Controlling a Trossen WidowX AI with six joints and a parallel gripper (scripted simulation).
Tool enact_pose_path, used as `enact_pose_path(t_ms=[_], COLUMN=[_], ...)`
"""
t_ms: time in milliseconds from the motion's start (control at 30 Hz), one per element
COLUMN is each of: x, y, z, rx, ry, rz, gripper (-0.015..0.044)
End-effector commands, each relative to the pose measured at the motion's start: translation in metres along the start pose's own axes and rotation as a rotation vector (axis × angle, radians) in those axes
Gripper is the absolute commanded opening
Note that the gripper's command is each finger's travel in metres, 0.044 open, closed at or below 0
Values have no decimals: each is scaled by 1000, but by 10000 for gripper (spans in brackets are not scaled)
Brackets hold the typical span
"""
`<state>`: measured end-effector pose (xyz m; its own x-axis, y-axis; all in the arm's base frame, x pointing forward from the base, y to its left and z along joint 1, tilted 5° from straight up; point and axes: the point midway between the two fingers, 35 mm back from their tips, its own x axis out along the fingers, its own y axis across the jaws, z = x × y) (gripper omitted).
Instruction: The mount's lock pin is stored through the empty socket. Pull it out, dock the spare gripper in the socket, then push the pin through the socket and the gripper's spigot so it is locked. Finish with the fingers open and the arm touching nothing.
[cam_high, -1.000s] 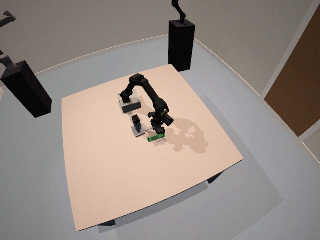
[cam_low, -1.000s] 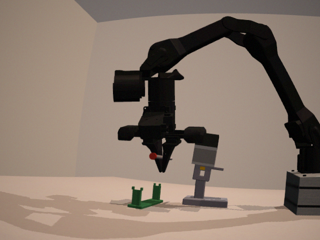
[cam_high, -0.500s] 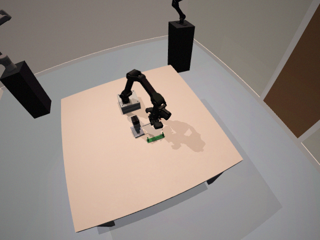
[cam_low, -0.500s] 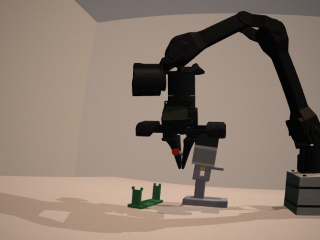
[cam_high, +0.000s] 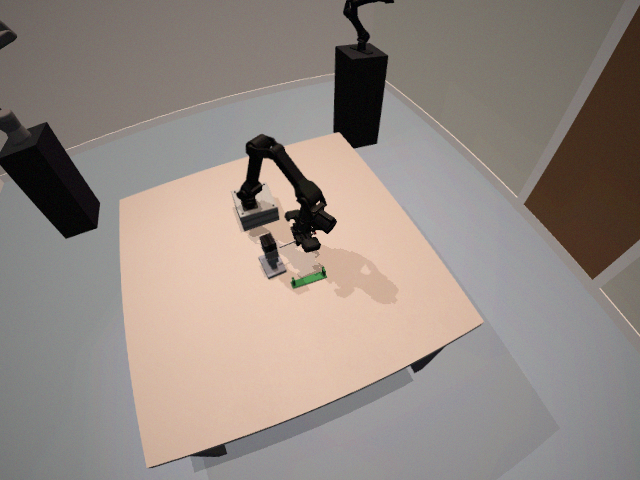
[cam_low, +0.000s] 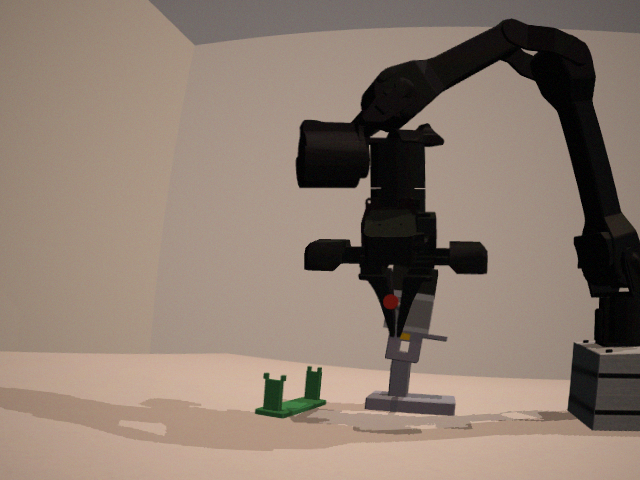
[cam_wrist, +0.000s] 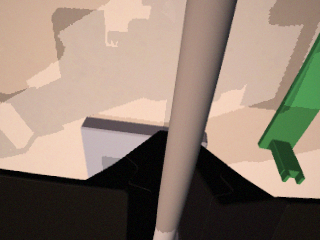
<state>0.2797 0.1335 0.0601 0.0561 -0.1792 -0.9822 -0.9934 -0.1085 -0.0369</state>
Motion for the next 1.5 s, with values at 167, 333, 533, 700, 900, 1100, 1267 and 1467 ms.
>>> enact_pose_path(t_ms=[167, 333, 533, 700, 900, 1100, 1267, 1467], x=[36, 46, 46, 46, 47, 48, 49, 50], y=[0, 1, 1, 1, 0, 1, 1, 1], z=[10, 13, 9, 5, -1, -4, -8, -13], rx=[3, 4, 4, 5, 4, 4, 3, 1], ry=[-7, -7, -8, -7, -8, -8, -8, -8], rz=[4, 3, 4, 3, 10, 12, 16, 22], gripper=[0, 0, 0, 0, 0, 0, 0, 0])
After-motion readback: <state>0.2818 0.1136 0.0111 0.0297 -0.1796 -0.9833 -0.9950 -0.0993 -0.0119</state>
